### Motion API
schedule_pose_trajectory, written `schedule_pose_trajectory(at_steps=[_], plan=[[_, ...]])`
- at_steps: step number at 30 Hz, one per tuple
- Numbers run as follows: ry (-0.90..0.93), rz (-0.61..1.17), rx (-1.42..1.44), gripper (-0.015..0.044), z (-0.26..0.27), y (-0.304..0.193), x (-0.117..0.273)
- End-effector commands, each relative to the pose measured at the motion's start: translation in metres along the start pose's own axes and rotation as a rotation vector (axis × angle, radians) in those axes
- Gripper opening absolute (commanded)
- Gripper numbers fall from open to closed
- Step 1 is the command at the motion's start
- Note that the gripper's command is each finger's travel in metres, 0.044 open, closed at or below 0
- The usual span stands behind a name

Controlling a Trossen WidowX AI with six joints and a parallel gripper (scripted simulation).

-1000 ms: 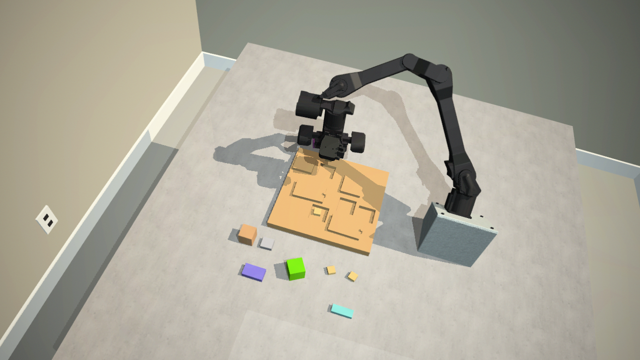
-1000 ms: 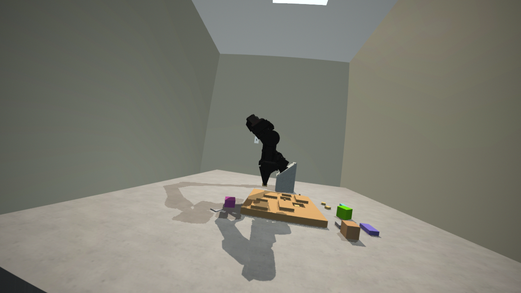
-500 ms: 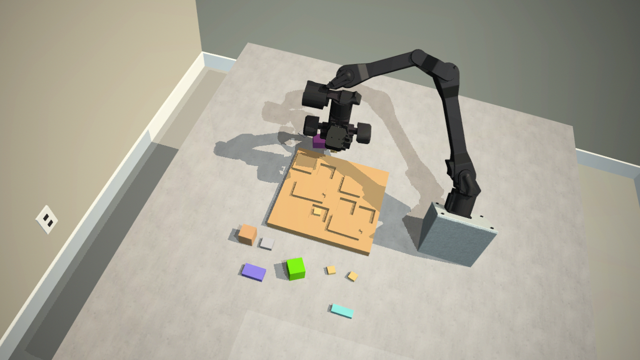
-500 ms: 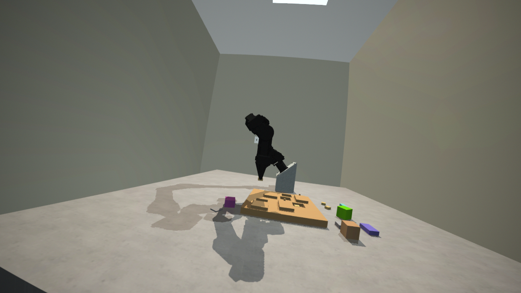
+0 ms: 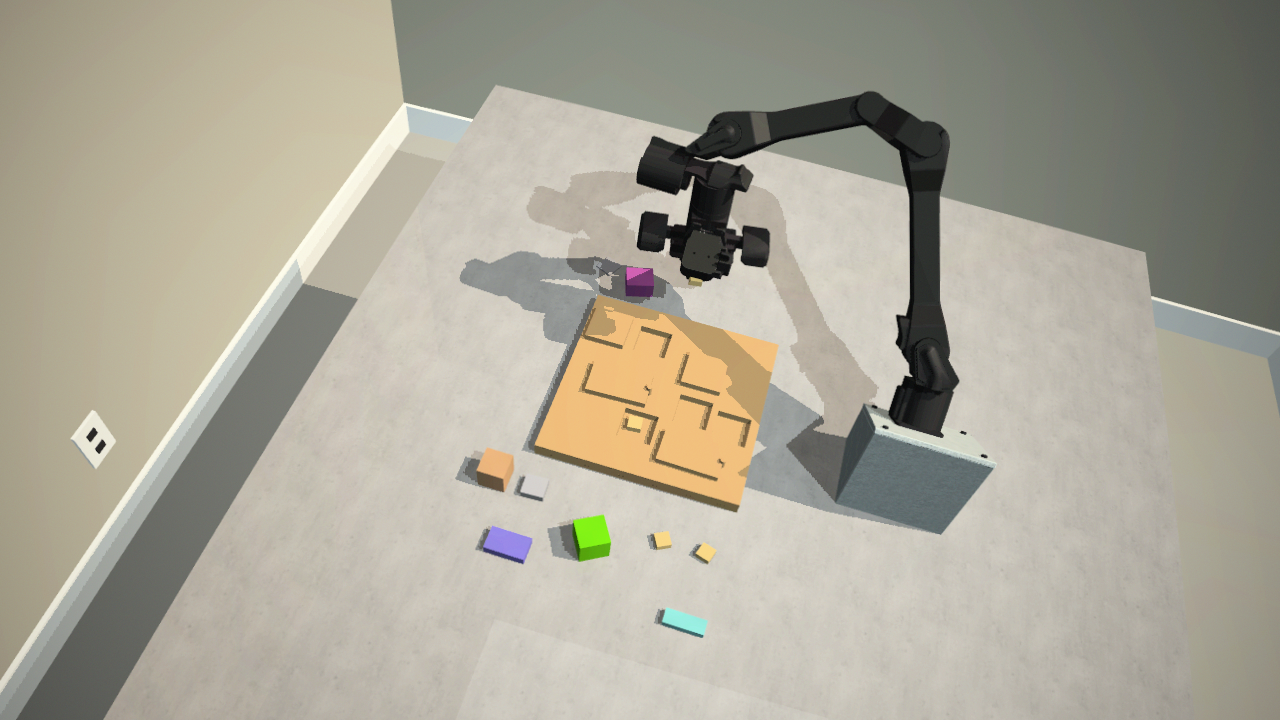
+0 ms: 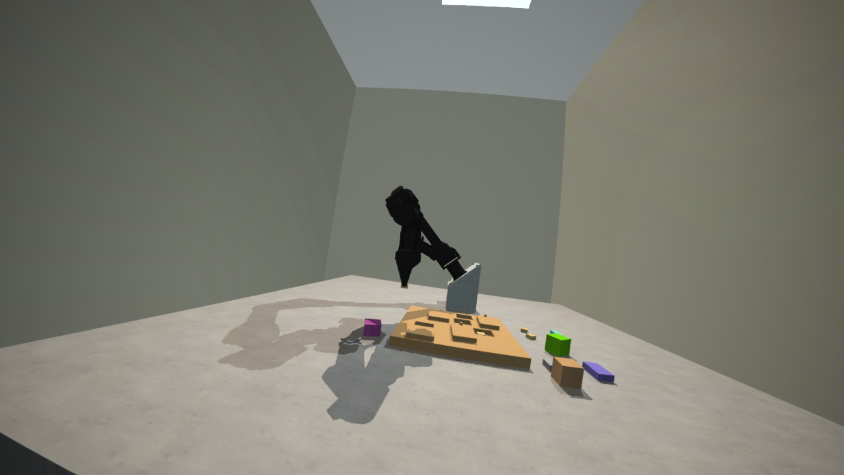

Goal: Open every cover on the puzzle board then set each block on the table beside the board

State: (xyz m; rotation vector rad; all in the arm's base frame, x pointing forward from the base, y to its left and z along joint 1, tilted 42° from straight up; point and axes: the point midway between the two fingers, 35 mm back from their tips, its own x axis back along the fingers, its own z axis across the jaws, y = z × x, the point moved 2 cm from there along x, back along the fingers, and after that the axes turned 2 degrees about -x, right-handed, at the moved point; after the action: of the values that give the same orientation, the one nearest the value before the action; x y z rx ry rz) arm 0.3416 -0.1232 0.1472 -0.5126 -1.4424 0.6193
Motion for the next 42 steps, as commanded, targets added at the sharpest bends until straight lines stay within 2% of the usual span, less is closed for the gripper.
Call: schedule_pose_trajectory(at_steps=[1, 22, 42], plan=[[-0.004, -0.003, -0.002, 0.008, 0.01, -0.011, 0.001], [0.0, 0.012, 0.0, 0.008, 0.069, -0.058, 0.002], [0.0, 0.01, -0.001, 0.008, 0.066, -0.059, -0.027]])
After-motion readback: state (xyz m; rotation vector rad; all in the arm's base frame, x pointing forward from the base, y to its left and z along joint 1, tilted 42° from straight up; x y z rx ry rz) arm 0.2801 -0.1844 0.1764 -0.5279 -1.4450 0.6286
